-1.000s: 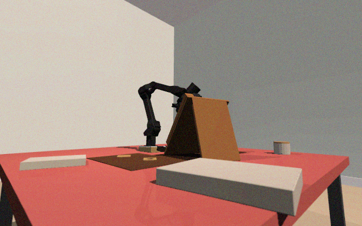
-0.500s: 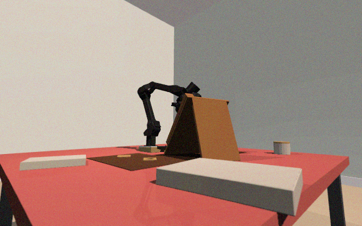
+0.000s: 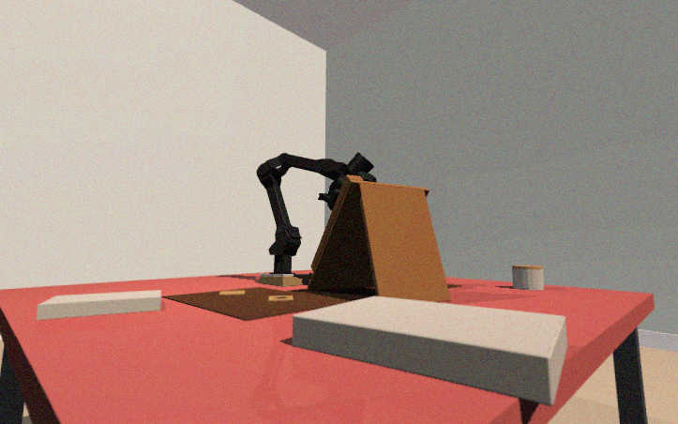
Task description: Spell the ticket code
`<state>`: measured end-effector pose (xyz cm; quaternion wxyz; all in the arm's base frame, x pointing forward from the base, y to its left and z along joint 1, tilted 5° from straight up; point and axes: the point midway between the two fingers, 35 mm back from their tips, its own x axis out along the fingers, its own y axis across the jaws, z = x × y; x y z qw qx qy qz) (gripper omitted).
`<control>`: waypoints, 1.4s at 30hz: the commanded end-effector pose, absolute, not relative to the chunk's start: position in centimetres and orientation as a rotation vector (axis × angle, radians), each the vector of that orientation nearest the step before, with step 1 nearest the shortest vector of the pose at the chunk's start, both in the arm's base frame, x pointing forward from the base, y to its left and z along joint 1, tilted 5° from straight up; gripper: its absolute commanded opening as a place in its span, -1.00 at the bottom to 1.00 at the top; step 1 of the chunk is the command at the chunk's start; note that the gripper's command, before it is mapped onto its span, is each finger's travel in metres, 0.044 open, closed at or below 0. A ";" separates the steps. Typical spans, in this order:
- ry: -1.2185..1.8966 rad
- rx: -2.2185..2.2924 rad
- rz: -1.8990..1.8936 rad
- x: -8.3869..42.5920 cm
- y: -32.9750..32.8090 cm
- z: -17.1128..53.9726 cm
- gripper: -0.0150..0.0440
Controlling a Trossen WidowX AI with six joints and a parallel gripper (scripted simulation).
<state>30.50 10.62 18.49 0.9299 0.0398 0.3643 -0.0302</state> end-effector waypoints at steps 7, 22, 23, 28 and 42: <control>0.747 0.081 -0.062 30.5 10.6 18.5 -0.49; 0.912 0.063 -0.047 31.7 11.6 18.8 -0.49; 0.950 0.062 -0.044 32.0 11.8 18.9 -0.49; 1.143 0.064 -0.035 32.9 12.6 19.1 -0.49; 1.432 0.107 -0.035 33.6 13.5 19.2 -0.49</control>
